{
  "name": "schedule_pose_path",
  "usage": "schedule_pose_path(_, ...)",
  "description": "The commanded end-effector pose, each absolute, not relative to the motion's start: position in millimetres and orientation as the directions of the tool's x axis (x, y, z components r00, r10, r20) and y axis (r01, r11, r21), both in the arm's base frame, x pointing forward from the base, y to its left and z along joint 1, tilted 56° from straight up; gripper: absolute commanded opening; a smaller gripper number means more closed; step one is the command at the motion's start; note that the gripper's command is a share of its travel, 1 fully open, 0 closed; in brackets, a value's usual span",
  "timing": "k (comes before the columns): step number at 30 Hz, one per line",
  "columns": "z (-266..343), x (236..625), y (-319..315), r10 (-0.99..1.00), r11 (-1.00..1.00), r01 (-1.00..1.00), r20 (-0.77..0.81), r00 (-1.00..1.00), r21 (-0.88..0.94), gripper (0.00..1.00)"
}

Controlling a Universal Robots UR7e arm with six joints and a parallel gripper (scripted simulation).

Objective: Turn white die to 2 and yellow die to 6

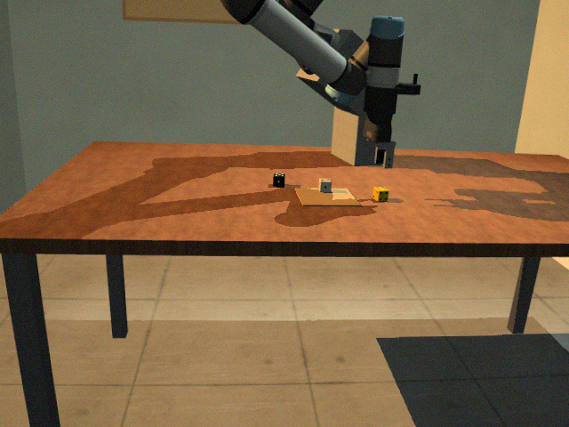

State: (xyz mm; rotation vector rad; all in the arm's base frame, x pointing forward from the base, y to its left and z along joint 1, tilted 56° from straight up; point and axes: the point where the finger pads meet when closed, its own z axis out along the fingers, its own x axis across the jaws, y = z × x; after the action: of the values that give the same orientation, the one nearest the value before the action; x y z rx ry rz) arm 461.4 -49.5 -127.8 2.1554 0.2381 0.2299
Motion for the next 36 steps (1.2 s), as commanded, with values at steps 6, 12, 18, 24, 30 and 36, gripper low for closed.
schedule_pose_path(6, -132, 463, -55, 0.257, -0.555, 0.083, 0.075, 0.964, 0.828, 0.87)
schedule_pose_path(12, -137, 466, -62, 0.257, -0.555, 0.083, 0.075, 0.964, 0.828, 0.87)
schedule_pose_path(18, -140, 467, -67, 0.257, -0.555, 0.083, 0.075, 0.964, 0.828, 0.87)
schedule_pose_path(24, -146, 470, -75, 0.257, -0.555, 0.083, 0.075, 0.964, 0.828, 0.87)
schedule_pose_path(30, -151, 472, -82, 0.257, -0.555, 0.083, 0.075, 0.964, 0.828, 0.87)
schedule_pose_path(36, -153, 473, -85, 0.257, -0.555, 0.083, 0.075, 0.964, 0.828, 0.87)
